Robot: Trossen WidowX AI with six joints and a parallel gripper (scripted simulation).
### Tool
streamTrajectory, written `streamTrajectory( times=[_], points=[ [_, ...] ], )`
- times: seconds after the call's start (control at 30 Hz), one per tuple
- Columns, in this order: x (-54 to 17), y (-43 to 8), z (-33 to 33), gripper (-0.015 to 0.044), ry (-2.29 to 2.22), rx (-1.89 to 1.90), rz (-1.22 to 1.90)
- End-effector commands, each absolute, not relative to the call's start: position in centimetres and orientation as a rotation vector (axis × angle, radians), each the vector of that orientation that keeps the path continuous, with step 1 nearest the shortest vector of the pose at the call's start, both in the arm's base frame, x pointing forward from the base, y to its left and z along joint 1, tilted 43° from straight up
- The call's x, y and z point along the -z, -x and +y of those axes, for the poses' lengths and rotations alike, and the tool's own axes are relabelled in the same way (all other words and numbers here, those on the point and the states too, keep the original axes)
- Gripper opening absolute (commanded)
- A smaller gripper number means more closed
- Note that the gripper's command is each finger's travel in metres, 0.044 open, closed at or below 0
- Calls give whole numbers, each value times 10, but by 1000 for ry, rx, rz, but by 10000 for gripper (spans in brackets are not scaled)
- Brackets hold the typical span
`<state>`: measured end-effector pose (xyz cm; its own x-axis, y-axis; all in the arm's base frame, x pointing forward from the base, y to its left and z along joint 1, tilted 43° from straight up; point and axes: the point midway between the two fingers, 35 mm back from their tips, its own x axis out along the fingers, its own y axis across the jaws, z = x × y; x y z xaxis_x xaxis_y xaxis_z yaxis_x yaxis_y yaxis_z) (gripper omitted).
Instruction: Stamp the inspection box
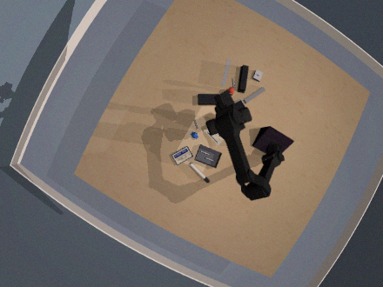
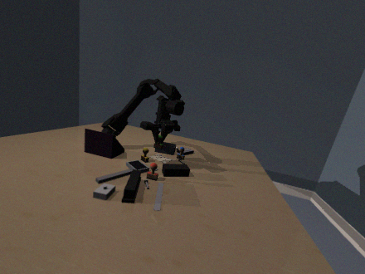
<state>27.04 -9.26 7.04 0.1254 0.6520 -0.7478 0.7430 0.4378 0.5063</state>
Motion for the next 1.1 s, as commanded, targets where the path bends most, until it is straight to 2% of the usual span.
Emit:
streamTrajectory(
  times=[0.0, 0.23, 1.07],
  points=[
    [-86, -277, -79, 0, -1354, 185, 1580],
    [-103, -282, -58, 0, -1473, 297, 1598],
    [-93, -285, -50, 0, -1475, 302, 1596]
  ],
)
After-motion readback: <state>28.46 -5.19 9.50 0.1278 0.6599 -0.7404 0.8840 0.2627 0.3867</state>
